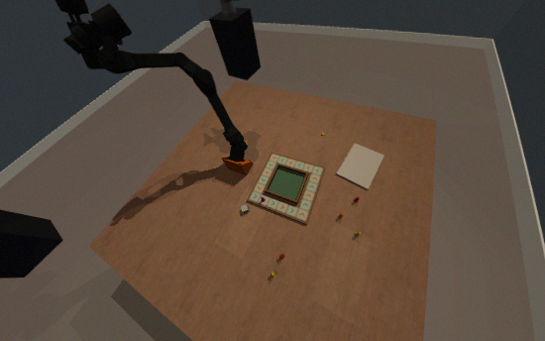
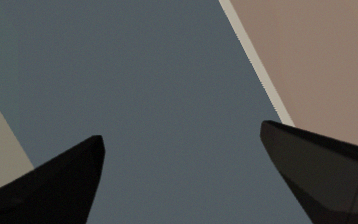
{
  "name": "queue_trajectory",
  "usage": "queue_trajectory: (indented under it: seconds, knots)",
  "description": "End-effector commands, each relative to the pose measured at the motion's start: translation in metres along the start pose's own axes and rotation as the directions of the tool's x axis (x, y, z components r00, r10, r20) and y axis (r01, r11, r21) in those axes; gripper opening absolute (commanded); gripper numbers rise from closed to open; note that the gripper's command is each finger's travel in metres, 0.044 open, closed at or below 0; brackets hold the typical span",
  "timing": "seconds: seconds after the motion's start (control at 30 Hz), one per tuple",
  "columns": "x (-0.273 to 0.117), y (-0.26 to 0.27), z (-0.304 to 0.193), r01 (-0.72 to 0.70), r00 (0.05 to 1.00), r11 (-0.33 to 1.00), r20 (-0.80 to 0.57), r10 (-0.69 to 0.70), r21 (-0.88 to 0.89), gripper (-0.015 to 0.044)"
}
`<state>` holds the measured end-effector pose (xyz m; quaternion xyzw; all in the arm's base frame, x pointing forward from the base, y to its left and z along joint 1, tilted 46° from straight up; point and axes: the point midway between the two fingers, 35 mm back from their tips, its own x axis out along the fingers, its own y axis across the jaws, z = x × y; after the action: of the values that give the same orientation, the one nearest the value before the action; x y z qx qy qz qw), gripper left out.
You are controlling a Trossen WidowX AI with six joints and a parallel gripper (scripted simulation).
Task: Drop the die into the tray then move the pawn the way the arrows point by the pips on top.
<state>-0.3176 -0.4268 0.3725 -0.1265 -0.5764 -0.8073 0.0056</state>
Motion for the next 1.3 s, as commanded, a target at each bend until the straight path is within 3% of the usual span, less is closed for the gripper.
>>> queue_trajectory:
  seconds: [0.0,0.13,0.3,0.43,0.7,1.0,1.27]
  knots:
    - [-0.001,0.000,-0.002,-0.003,1.000,1.000,-0.006,0.003,-0.009,0.0374]
    - [-0.031,-0.005,-0.040,-0.082,0.988,0.980,-0.143,0.056,-0.180,0.0275]
    - [-0.086,-0.021,-0.093,-0.248,0.927,0.887,-0.362,0.100,-0.390,0.0275]
    - [-0.120,-0.041,-0.115,-0.311,0.880,0.834,-0.468,0.073,-0.456,0.0275]
    - [-0.213,-0.085,-0.164,-0.602,0.682,0.581,-0.731,0.019,-0.547,0.0275]
    - [-0.344,-0.169,-0.183,-0.907,0.337,0.196,-0.922,-0.193,-0.373,0.0275]
    - [-0.451,-0.259,-0.150,-0.997,0.038,-0.070,-0.883,-0.467,-0.006,0.0275]
